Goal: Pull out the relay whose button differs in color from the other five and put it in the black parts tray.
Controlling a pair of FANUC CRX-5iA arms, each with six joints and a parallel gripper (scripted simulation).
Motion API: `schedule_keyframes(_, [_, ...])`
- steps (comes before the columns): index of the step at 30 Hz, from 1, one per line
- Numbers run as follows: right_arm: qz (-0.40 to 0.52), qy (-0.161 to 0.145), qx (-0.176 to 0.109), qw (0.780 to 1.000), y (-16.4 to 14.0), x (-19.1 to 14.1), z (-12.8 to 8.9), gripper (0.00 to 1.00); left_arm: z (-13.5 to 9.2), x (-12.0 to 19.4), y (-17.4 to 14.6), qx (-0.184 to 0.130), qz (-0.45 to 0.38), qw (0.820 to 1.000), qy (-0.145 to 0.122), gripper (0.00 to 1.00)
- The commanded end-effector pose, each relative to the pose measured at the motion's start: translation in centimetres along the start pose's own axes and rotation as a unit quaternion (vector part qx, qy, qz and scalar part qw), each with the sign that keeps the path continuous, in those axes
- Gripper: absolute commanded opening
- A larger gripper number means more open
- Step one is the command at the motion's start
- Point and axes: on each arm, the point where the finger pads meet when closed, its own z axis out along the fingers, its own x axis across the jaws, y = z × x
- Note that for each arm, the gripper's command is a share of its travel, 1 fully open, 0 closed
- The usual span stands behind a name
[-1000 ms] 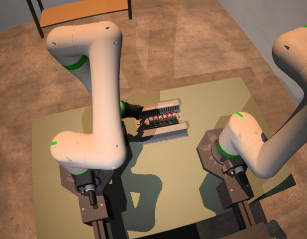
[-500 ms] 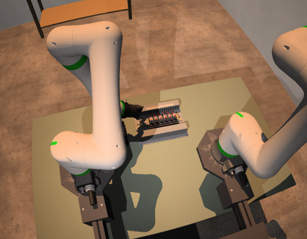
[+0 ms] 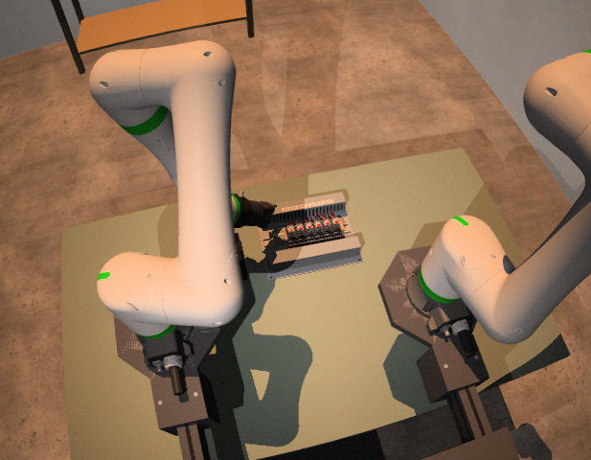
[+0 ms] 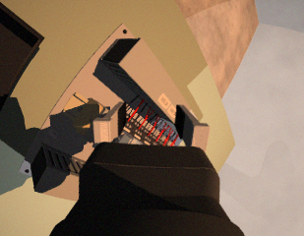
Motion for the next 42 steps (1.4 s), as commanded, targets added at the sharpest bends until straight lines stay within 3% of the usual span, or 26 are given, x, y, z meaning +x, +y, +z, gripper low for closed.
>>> schedule_keyframes(1, [0.000, 0.000, -0.001, 1.000, 0.0, 0.0, -0.1, 1.00, 0.0, 0.1, 0.0, 0.000, 0.000, 1.000, 0.001, 0.98])
schedule_keyframes(14, [0.000, 0.000, -0.001, 1.000, 0.0, 0.0, -0.1, 1.00, -0.1, 0.4, -1.5, 0.016, -0.011, 1.000, -0.002, 0.98])
schedule_keyframes(26, [0.000, 0.000, -0.001, 1.000, 0.0, 0.0, -0.1, 1.00, -1.2, 1.9, -8.6, 0.091, -0.072, 0.993, -0.015, 0.98])
schedule_keyframes(28, [0.000, 0.000, -0.001, 1.000, 0.0, 0.0, -0.1, 1.00, -1.2, 1.9, -8.6, 0.091, -0.072, 0.993, -0.015, 0.98])
schedule_keyframes(35, [0.000, 0.000, -0.001, 1.000, 0.0, 0.0, -0.1, 1.00, -3.5, 3.1, -15.4, 0.163, -0.143, 0.976, -0.026, 0.98])
schedule_keyframes(42, [0.000, 0.000, -0.001, 1.000, 0.0, 0.0, -0.1, 1.00, -7.8, 4.0, -22.9, 0.245, -0.241, 0.938, -0.035, 0.98])
